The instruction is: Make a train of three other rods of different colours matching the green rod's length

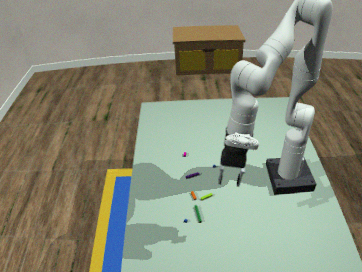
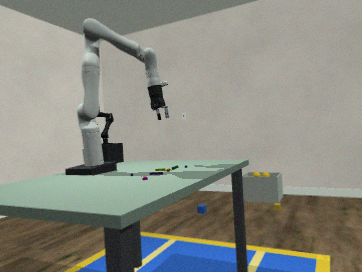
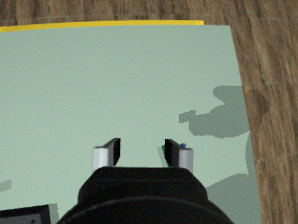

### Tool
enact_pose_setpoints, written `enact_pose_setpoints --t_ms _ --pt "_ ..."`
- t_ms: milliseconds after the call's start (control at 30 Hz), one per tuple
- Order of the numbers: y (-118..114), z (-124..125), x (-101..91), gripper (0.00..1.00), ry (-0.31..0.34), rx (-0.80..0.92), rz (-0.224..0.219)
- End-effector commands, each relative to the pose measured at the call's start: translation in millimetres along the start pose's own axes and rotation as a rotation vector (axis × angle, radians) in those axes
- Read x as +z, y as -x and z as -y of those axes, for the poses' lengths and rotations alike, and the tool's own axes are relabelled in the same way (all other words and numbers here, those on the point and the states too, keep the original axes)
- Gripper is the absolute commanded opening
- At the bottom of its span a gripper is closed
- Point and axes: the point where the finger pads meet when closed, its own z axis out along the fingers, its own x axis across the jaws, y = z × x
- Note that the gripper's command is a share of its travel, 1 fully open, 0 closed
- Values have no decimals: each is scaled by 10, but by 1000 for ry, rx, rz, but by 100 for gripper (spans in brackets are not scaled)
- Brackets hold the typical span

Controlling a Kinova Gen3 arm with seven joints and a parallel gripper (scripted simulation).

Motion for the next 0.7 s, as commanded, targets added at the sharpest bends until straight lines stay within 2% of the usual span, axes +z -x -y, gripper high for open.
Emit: enact_pose_setpoints --t_ms 0,567,667 --pt "-3 3 -5 100 -1 0 -1" --pt "-3 4 -3 100 -2 1 -1" --pt "-20 -19 63 100 -4 43 8"
